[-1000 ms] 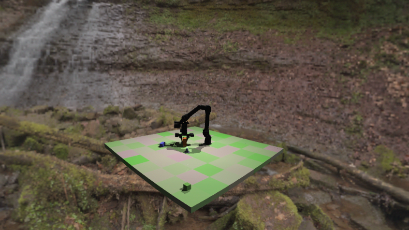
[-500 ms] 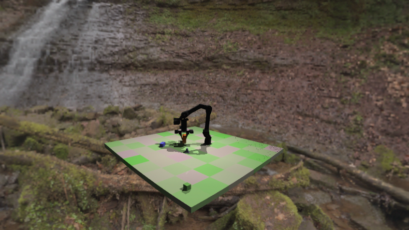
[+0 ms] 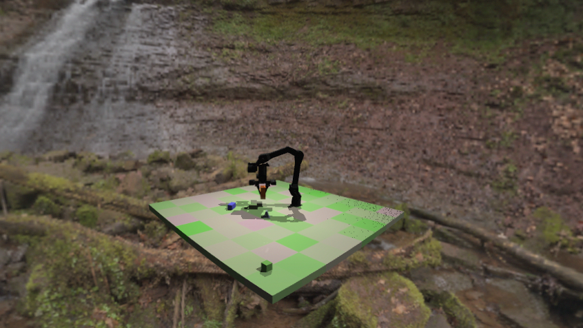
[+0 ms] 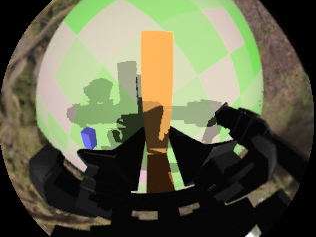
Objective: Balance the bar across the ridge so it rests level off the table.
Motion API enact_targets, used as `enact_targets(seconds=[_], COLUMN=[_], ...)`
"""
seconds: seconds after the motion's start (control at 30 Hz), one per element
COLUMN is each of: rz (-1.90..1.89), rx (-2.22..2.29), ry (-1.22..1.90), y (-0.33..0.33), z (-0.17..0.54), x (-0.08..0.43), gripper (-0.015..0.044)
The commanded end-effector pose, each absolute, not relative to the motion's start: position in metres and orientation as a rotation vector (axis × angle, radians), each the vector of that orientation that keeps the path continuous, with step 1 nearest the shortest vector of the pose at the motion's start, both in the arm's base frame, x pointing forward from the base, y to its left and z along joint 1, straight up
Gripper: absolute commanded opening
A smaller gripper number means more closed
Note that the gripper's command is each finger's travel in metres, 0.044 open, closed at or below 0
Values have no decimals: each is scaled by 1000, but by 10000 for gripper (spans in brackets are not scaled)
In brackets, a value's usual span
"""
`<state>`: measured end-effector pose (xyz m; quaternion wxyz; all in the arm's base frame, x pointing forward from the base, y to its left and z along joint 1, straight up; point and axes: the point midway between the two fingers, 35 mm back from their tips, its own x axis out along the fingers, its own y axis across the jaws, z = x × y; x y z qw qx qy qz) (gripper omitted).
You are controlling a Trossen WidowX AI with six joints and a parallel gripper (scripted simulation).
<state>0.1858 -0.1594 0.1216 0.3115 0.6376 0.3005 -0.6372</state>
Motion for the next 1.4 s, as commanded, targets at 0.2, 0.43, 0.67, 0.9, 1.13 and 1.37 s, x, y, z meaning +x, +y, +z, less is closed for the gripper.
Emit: enact_targets(seconds=[0.2, 0.43, 0.67, 0.9, 1.13, 1.37], rz=[-1648, -1530, -1412, -1291, -1171, -1051], rx=[1667, 1550, 1432, 1312, 1192, 1072], ry=[808, 922, 1024, 1116, 1196, 1265], y=[-155, -142, -127, -111, -93, -75], z=[140, 141, 142, 144, 145, 145], x=[189, 209, 227, 245, 262, 278], gripper=[0, 0, 0, 0, 0, 0])
